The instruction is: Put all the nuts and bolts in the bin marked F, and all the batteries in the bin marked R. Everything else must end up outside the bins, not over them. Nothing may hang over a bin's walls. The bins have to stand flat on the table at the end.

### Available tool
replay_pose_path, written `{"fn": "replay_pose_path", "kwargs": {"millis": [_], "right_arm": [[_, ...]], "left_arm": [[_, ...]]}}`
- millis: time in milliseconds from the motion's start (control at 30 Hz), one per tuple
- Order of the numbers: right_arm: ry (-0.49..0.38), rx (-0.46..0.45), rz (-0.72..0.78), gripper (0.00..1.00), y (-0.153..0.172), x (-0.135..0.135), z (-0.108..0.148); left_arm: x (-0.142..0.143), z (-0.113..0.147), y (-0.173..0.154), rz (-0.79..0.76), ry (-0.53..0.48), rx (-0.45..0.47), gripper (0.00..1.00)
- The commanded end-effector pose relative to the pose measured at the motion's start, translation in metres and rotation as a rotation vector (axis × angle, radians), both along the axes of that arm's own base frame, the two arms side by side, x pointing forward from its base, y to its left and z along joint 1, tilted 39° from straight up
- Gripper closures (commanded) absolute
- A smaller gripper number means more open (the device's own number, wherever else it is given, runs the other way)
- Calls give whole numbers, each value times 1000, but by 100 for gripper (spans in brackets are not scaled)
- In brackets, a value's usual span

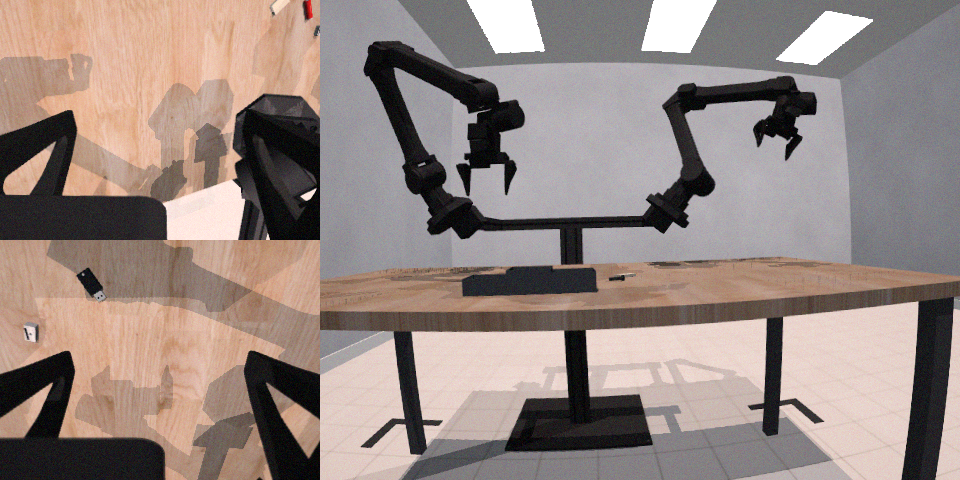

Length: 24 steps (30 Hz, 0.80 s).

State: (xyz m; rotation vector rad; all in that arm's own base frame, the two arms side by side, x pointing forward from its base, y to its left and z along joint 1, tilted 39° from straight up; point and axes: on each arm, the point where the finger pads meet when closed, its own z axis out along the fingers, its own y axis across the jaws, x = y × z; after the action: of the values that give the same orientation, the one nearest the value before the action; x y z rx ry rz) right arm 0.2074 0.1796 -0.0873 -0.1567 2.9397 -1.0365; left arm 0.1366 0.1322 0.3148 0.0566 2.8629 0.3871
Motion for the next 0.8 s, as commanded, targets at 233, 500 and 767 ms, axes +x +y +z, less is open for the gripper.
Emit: {"fn": "replay_pose_path", "kwargs": {"millis": [233, 500, 767], "right_arm": [[-62, 37, -53, 0, 12, 13, 11], [-53, 22, -64, 0, 1, 10, 10], [-50, 21, -62, 0, -1, 9, 11]], "left_arm": [[-1, 25, 2, 9, -44, 40, 0], [-1, 25, 2, 9, -44, 40, 0], [-1, 25, 2, 9, -44, 40, 0]]}}
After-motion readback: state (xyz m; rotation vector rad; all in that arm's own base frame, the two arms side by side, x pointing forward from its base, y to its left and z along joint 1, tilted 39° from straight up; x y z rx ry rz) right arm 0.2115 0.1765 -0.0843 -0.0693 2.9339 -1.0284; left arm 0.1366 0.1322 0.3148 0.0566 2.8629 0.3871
